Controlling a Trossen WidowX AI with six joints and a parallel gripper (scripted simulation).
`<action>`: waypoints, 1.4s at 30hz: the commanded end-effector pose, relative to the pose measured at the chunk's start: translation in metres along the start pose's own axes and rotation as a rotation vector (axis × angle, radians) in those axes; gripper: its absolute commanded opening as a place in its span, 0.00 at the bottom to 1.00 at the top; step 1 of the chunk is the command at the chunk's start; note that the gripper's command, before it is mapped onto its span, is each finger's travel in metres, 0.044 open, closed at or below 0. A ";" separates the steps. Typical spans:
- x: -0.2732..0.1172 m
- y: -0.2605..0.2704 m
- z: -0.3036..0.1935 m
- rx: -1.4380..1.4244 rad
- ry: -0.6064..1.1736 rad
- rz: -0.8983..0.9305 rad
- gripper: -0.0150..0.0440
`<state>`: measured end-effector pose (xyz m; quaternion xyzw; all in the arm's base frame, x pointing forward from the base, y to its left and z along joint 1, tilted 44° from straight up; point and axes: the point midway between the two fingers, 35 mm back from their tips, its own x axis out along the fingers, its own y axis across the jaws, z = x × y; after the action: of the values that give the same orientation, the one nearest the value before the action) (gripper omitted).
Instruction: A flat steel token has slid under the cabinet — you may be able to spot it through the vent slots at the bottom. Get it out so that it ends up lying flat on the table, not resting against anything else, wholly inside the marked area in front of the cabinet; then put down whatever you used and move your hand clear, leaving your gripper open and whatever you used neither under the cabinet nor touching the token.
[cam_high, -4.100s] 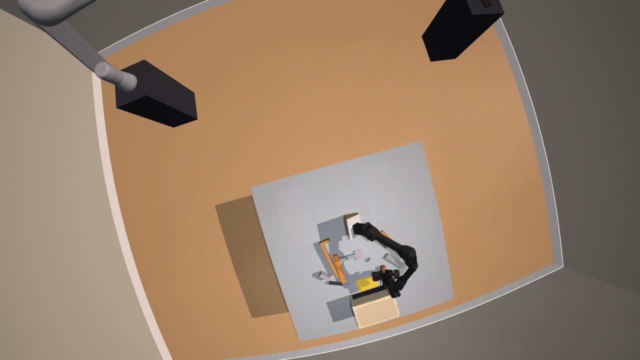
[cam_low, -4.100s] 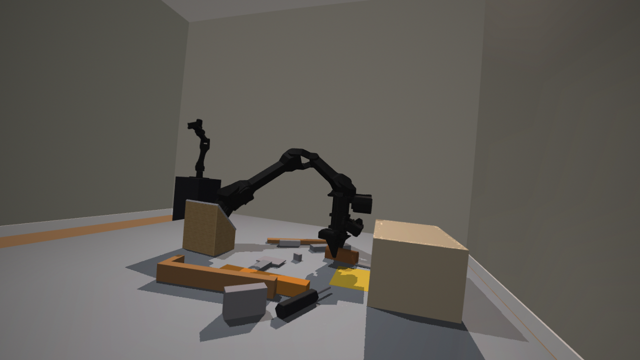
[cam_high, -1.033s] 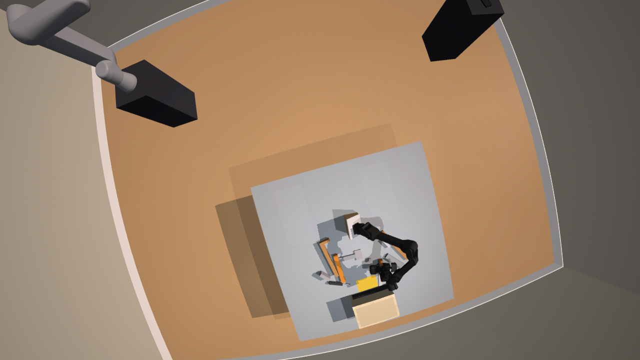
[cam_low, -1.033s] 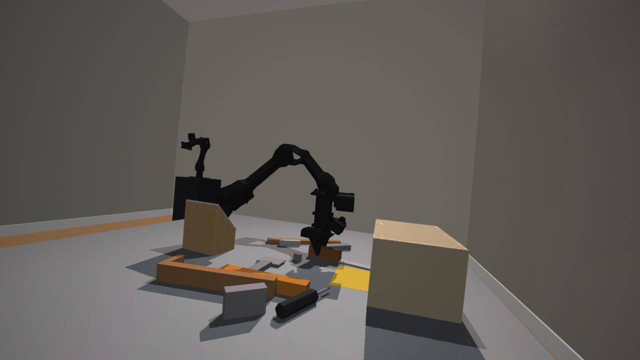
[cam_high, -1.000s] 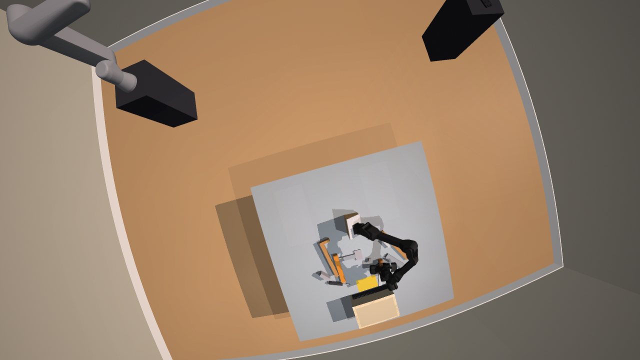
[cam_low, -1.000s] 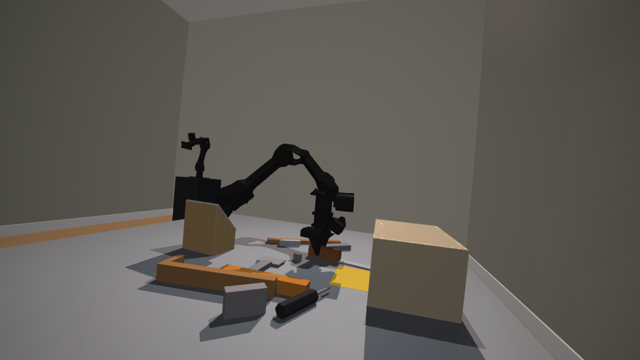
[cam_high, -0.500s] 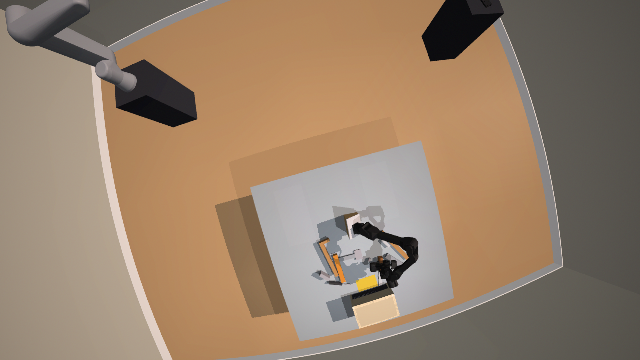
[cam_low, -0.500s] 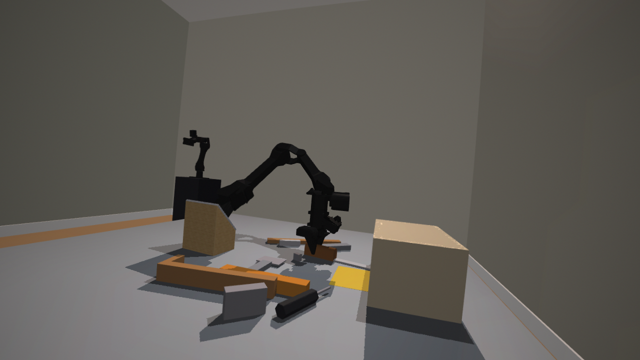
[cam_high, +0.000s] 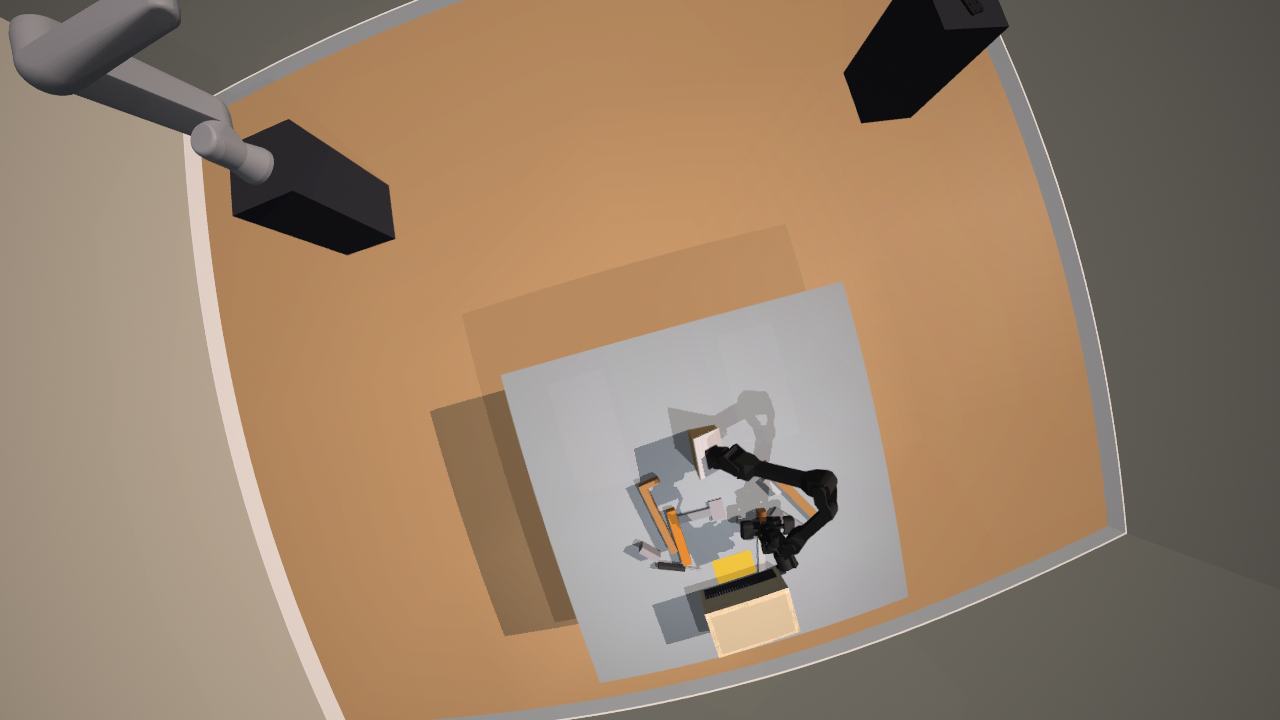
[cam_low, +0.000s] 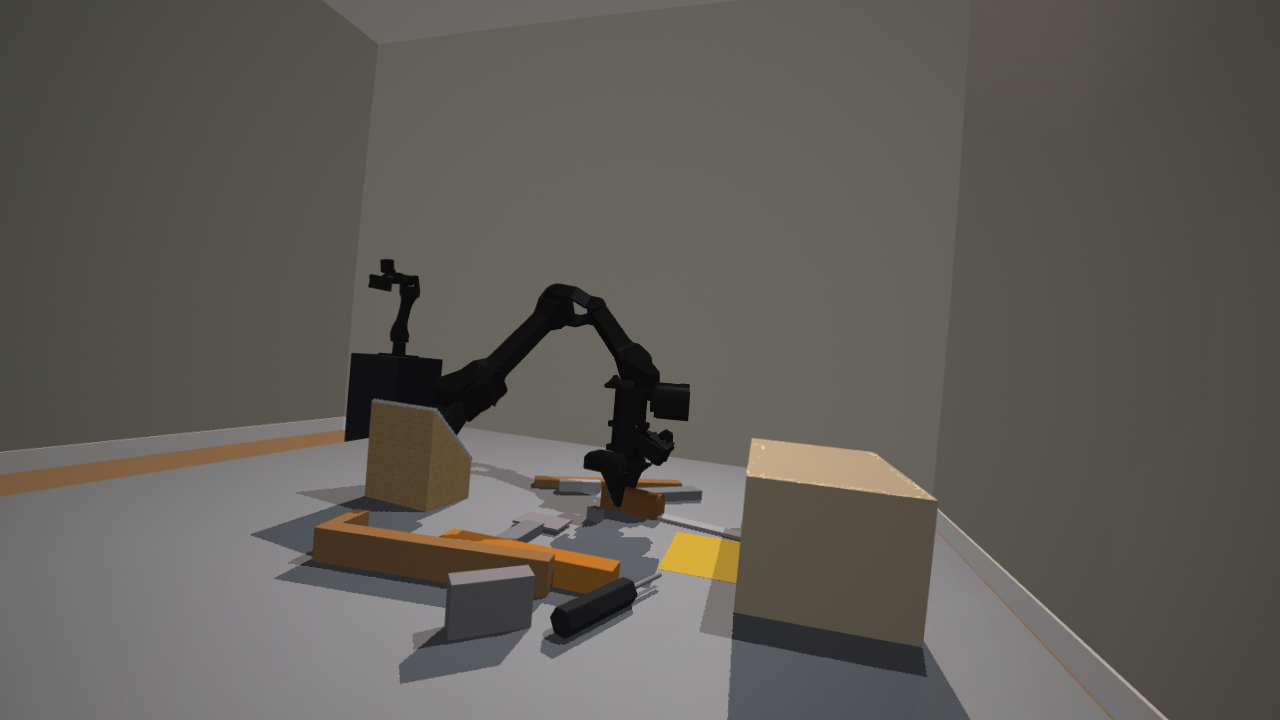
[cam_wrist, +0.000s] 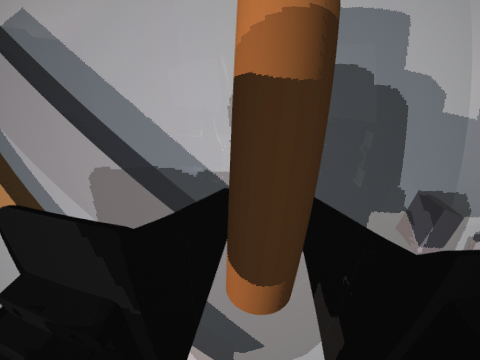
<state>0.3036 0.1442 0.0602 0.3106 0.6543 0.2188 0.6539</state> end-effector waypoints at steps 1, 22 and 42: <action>0.001 -0.001 -0.007 0.008 0.005 -0.002 0.25; 0.001 0.002 -0.033 0.009 0.006 -0.002 0.25; 0.001 0.004 -0.057 0.010 0.007 -0.001 0.25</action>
<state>0.2532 0.1542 0.0664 0.3113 0.6552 0.2186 0.6527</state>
